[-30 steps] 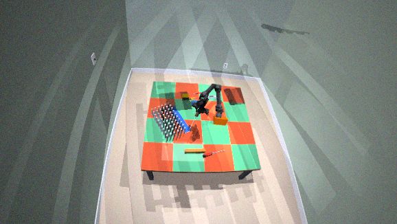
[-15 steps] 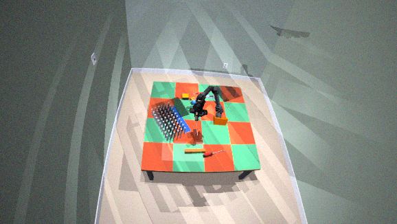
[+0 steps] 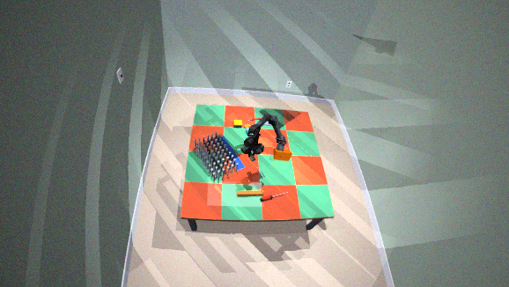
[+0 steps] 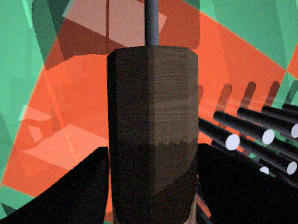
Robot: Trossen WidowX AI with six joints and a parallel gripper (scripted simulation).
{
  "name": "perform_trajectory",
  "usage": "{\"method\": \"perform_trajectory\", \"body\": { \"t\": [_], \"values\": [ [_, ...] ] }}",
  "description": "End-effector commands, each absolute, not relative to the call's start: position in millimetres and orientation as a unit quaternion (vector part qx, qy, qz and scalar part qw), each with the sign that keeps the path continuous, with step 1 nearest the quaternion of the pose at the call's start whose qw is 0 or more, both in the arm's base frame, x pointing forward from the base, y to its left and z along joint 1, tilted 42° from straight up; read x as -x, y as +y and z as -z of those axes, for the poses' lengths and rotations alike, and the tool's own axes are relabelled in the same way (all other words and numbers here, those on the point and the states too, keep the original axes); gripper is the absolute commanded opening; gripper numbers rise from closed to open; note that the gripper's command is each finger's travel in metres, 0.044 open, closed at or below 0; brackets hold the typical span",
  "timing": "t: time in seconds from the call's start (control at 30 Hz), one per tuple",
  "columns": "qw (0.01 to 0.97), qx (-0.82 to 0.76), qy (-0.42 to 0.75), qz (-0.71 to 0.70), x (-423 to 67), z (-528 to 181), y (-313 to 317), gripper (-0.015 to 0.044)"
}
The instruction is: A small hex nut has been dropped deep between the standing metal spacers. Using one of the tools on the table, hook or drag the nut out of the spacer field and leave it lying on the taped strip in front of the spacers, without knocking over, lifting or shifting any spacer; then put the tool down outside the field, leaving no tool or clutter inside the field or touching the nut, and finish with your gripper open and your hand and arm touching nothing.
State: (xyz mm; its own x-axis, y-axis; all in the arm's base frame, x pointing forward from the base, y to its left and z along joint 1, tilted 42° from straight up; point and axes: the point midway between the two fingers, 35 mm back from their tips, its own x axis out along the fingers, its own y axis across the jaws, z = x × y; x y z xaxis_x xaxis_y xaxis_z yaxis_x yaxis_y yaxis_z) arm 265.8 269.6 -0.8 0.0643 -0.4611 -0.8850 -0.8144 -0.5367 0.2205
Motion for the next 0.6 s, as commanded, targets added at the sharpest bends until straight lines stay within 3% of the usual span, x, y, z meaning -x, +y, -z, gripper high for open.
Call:
{"method": "perform_trajectory", "body": {
  "t": [0.0, 0.57],
  "values": [
    [0.138, 0.705, 0.421, -0.554, -264, 11, 285, 0.0000],
    [-0.003, 0.669, 0.280, -0.689, -255, 67, 332, 0.0000]
  ]
}}
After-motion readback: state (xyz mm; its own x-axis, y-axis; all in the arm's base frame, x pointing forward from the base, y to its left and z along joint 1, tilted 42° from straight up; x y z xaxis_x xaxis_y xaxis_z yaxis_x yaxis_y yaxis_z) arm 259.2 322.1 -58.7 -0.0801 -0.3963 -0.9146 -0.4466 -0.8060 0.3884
